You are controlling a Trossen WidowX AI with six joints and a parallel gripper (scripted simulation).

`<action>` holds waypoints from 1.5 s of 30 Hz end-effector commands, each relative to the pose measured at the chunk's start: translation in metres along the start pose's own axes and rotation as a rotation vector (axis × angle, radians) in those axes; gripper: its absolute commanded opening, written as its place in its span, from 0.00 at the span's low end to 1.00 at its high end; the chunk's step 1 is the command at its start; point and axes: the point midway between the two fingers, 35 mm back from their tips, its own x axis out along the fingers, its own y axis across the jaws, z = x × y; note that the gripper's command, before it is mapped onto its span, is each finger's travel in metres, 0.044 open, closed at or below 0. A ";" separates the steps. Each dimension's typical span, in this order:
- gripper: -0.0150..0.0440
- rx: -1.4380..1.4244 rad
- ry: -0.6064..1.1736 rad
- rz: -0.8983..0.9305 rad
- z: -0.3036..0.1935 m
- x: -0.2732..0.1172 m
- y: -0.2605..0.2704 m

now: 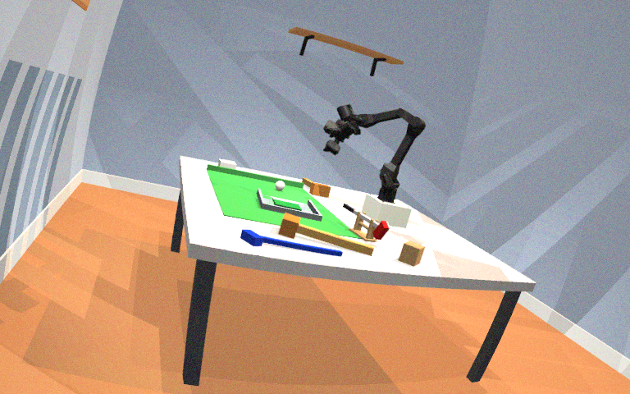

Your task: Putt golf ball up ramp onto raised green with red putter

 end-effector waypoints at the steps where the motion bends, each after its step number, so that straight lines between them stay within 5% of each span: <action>1: 1.00 -0.178 -0.108 0.170 0.037 -0.013 0.056; 14: 1.00 -0.806 -0.416 0.682 0.076 -0.116 0.251; 30: 1.00 -1.625 -0.696 1.220 -0.032 -0.289 0.388; 45: 1.00 -1.657 -0.703 1.244 -0.048 -0.281 0.406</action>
